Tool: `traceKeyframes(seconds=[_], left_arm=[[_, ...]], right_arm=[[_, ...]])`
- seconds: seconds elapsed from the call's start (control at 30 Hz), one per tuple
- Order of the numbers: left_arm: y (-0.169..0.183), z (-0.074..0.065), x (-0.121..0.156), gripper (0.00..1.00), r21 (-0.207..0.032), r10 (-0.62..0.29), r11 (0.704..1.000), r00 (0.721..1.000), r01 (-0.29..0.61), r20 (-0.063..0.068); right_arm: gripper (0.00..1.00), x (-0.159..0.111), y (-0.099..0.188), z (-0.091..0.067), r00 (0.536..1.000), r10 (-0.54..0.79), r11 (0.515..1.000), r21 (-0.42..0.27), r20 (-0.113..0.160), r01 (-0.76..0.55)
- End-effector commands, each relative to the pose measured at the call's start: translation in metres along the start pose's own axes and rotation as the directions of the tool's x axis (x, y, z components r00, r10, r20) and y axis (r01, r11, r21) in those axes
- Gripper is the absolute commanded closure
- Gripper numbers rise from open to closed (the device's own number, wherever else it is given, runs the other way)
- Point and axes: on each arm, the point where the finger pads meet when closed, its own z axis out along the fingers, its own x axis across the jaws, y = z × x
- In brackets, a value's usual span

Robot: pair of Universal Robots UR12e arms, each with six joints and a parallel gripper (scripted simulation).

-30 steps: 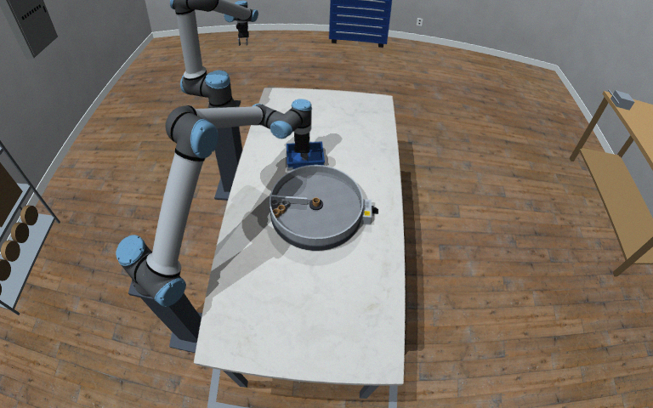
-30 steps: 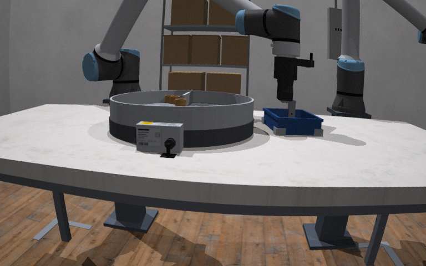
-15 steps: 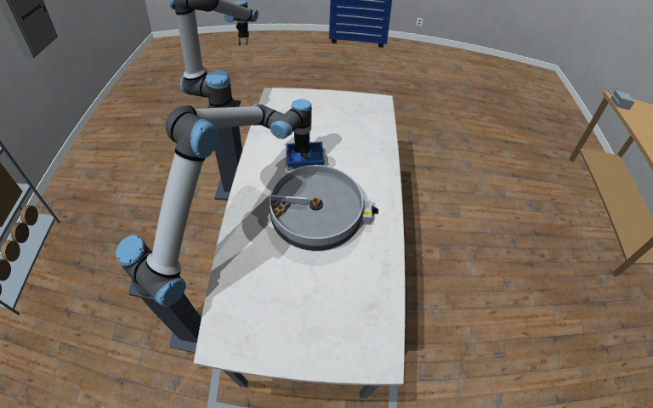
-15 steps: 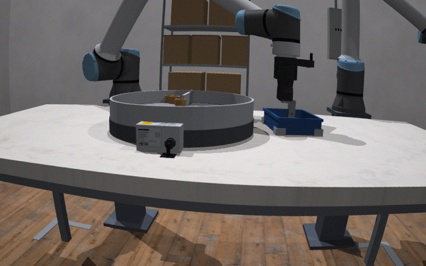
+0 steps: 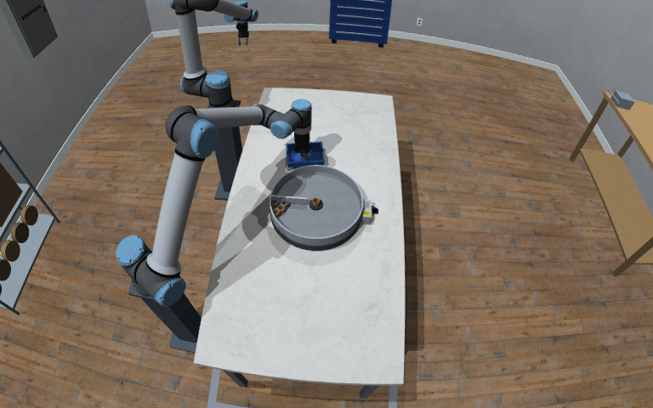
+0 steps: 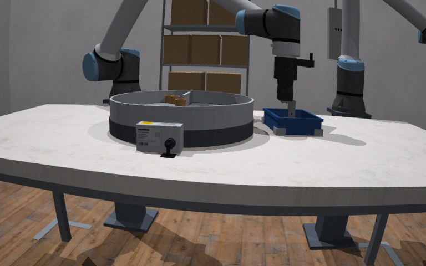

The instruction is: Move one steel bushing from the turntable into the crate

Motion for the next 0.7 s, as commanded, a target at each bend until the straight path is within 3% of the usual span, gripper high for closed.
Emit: traceKeyframes(seconds=[0.0,0.13,0.17,0.67], left_arm=[[0.0007,-0.001,-0.0002,0.0,-0.002,0.0,1.0,1.0,0.0,0.0],[0.0007,-0.001,-0.0002,0.0,-0.002,0.0,1.0,1.0,0.0,0.0],[0.0007,-0.001,-0.0002,0.0,-0.002,0.0,1.0,1.0,0.0,0.0],[0.0007,-0.001,-0.0002,0.0,-0.002,0.0,1.0,1.0,0.0,0.0]], right_arm=[[1.0,0.0004,-0.0006,-0.0015,1.0,0.0,1.0,0.002,-0.001,0.0],[1.0,0.0004,-0.0006,-0.0015,1.0,0.0,1.0,0.002,-0.001,0.0],[0.59,0.0004,-0.0006,-0.0015,1.0,0.0,1.0,0.002,-0.001,0.0],[0.59,0.0004,-0.0006,-0.0015,1.0,0.0,1.0,0.002,-0.001,0.0]])
